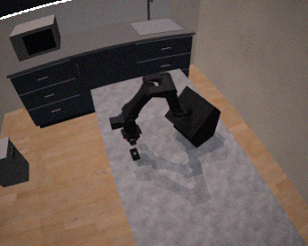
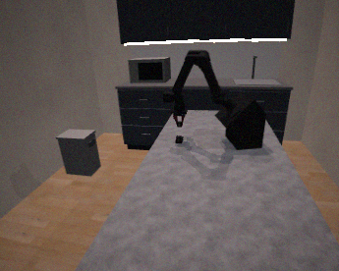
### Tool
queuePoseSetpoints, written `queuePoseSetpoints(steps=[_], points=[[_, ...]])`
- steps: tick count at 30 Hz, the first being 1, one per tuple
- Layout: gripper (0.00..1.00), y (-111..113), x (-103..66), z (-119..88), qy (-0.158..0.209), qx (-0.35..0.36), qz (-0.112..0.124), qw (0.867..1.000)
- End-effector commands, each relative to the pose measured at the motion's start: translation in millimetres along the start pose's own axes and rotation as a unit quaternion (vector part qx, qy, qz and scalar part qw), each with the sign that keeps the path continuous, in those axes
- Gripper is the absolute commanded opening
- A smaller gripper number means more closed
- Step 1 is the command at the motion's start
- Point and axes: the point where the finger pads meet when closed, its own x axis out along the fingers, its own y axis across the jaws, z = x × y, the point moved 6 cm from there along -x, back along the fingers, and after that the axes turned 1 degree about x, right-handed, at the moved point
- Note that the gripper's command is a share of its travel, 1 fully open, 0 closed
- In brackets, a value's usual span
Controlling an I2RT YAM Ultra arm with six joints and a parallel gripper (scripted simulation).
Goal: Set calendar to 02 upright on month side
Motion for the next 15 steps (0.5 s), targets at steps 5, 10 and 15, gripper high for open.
queuePoseSetpoints(steps=[5,10,15], points=[[0.27,4,8.9,2,-0.005,0.0,0.008,1.0],[0.27,4,25.1,2,-0.005,0.0,0.008,1.0],[0.27,4,40.4,2,-0.005,0.0,0.008,1.0]])
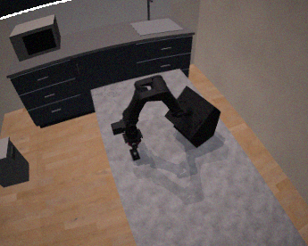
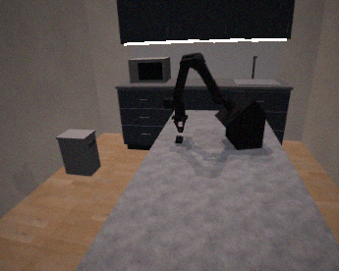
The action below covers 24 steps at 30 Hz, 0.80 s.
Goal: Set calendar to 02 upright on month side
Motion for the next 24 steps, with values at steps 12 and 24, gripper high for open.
queuePoseSetpoints(steps=[12,24], points=[[0.27,9,16.3,3,-0.009,-0.001,0.021,1.0],[0.27,9,16.6,3,-0.009,-0.001,0.021,1.0]])
